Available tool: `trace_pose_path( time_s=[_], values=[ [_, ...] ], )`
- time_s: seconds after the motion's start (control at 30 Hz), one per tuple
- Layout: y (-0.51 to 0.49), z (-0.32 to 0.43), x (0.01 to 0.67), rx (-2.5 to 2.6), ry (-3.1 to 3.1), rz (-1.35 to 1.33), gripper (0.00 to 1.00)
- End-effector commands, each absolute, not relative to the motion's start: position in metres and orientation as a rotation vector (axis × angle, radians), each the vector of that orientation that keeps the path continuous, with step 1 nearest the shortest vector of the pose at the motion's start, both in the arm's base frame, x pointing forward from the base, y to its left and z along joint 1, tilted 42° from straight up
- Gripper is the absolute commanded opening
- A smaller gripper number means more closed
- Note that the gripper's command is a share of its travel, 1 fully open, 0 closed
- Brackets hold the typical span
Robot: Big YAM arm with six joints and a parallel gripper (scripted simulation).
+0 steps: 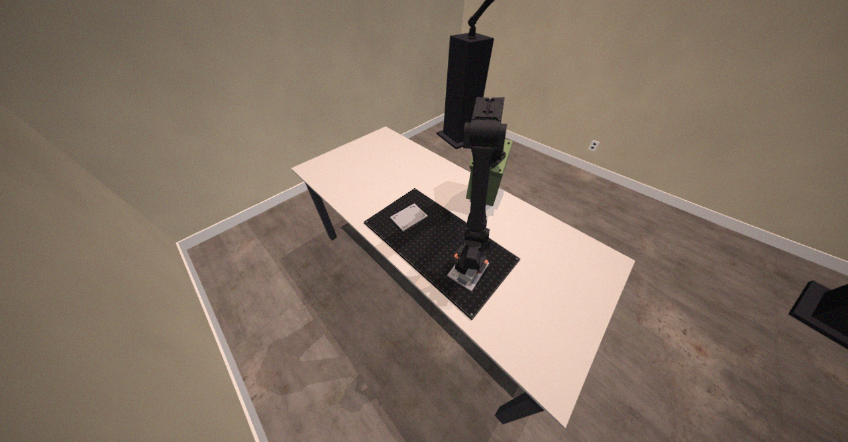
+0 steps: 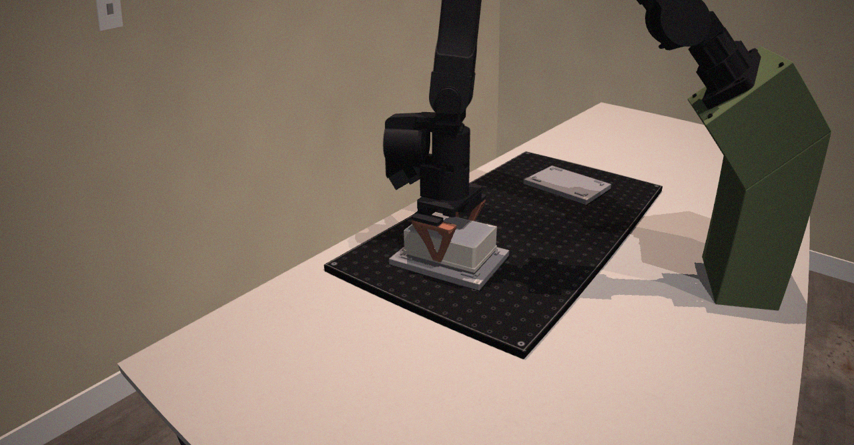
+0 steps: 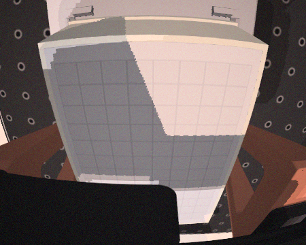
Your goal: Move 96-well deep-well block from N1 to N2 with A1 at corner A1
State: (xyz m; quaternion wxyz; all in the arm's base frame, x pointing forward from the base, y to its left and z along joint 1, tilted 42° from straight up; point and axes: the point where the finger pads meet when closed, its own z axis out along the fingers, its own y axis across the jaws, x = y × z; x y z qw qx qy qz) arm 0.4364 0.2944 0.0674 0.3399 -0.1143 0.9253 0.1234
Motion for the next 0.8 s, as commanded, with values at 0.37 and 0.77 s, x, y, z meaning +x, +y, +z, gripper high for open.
trace_pose_path(
  time_s=[0.37,0.77],
  values=[
    [0.2954,0.0673,0.4465,-0.298,2.392,0.322,0.0],
    [0.2963,0.0667,0.448,-0.298,2.391,0.322,0.0]
  ],
)
